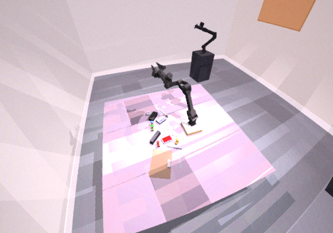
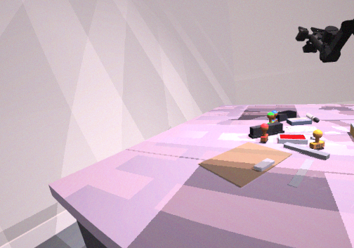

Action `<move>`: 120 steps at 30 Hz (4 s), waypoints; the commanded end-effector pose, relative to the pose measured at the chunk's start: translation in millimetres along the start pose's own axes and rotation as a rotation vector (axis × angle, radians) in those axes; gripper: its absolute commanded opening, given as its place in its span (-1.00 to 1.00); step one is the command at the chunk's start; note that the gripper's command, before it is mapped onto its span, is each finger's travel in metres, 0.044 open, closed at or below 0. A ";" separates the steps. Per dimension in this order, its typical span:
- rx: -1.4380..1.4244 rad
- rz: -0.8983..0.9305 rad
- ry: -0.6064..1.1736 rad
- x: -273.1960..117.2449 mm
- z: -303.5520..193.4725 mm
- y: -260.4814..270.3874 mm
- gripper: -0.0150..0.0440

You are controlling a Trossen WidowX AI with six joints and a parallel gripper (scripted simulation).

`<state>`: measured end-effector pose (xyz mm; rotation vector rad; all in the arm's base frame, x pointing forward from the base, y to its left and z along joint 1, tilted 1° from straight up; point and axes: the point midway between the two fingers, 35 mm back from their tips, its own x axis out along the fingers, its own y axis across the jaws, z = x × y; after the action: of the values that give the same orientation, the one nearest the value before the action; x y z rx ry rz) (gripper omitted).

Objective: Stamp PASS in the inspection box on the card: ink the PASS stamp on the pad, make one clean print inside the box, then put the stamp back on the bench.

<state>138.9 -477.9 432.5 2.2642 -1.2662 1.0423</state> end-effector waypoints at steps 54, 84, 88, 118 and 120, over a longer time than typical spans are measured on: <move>0.672 1.714 -1.778 -364.1 105.6 -359.0 0.28; 0.672 1.714 -1.778 -392.8 136.4 -358.9 0.28; 0.672 1.714 -1.778 -397.6 140.9 -358.6 0.28; 0.675 1.710 -1.785 -416.4 157.0 -357.8 -0.06; 0.675 1.710 -1.785 -416.4 157.0 -357.8 -0.10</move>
<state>368.3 -134.5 38.0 1.4747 -4.2119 -1.3096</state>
